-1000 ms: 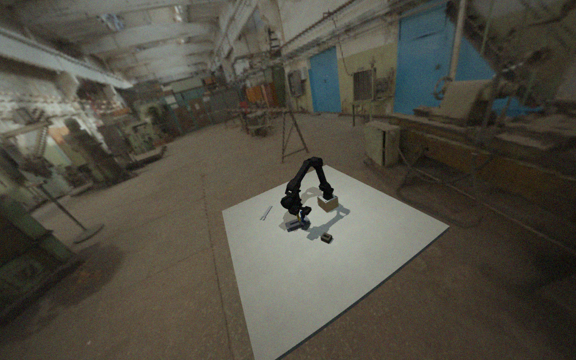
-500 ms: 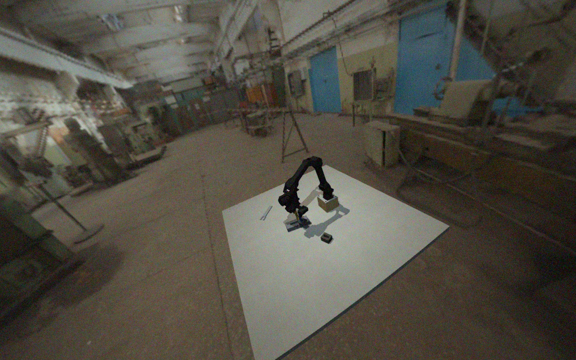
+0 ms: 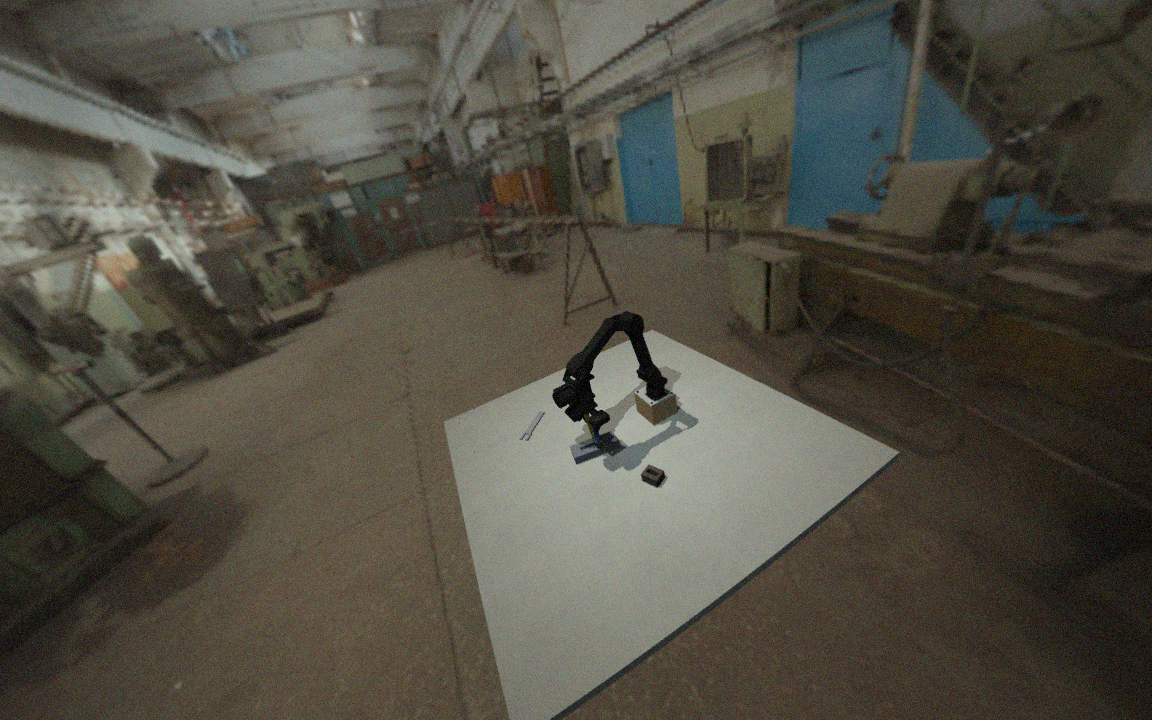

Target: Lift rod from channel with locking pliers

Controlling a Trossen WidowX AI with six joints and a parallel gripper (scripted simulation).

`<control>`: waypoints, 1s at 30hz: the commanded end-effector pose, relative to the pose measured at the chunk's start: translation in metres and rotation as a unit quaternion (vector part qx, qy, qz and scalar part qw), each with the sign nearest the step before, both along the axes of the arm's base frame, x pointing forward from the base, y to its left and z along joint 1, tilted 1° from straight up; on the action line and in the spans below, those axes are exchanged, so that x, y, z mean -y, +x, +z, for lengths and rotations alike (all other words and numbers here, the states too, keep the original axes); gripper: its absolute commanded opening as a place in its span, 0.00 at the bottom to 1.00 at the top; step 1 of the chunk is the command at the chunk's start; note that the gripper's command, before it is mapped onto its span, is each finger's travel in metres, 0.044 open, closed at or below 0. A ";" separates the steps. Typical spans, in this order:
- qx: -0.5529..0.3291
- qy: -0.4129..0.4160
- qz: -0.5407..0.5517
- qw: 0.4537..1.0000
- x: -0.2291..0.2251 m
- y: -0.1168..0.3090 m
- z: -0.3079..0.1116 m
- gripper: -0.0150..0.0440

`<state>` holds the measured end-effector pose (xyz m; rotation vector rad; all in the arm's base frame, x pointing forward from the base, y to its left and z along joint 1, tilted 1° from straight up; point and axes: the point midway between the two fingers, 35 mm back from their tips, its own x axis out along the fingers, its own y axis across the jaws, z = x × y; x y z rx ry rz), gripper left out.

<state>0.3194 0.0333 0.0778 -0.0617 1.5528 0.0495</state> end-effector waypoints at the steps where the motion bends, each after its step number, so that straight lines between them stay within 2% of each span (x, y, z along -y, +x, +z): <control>1: -0.002 -0.002 -0.029 1.000 0.008 -0.001 0.000 0.80; 15: -0.003 -0.002 -0.120 0.993 0.030 -0.003 -0.001 0.80; 30: 0.000 0.010 -0.137 0.991 0.035 -0.003 -0.002 0.80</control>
